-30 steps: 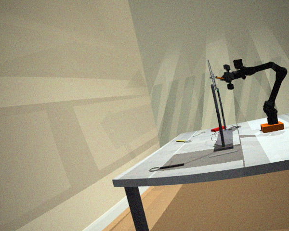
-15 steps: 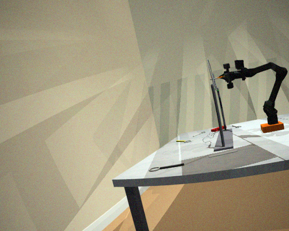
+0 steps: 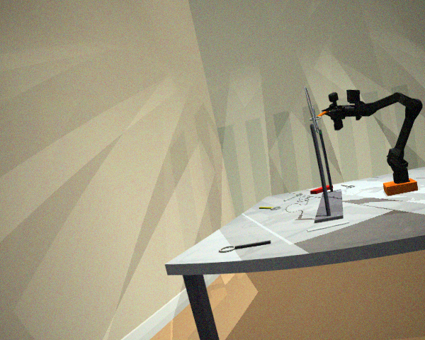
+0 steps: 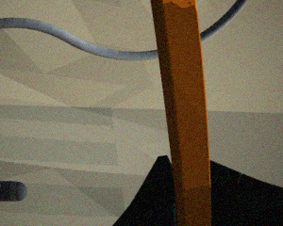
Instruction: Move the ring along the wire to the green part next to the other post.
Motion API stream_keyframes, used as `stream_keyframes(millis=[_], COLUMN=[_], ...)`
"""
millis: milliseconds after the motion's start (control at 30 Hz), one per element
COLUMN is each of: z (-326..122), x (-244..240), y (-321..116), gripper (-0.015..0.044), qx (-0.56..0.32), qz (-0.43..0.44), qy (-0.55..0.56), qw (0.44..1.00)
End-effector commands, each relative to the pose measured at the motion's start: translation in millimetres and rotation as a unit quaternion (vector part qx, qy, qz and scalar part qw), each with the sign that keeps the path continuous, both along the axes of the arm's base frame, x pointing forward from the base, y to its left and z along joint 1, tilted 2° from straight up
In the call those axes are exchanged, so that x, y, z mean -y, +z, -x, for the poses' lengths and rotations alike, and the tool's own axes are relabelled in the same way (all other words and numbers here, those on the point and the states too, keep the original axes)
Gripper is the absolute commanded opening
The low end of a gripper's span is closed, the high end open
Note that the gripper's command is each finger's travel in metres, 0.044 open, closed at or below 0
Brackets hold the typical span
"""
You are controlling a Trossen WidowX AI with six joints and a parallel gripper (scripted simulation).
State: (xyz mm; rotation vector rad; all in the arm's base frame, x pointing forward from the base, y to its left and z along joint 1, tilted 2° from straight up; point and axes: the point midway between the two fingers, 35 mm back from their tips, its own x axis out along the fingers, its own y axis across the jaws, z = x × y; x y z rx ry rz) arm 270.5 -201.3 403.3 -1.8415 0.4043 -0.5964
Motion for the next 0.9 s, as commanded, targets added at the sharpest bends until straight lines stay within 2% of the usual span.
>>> stream_keyframes(millis=[0,367,867], z=[-0.6,0.1,1.0], x=[1.0,6.7,14.4], y=[-4.3,-16.2,-51.5], gripper=[-0.0150,-0.0150,-0.0150], qx=[-0.005,-0.003,0.010], qz=[0.012,-0.005,-0.114], qy=[0.001,0.000,0.000], qw=[1.000,1.000,0.993])
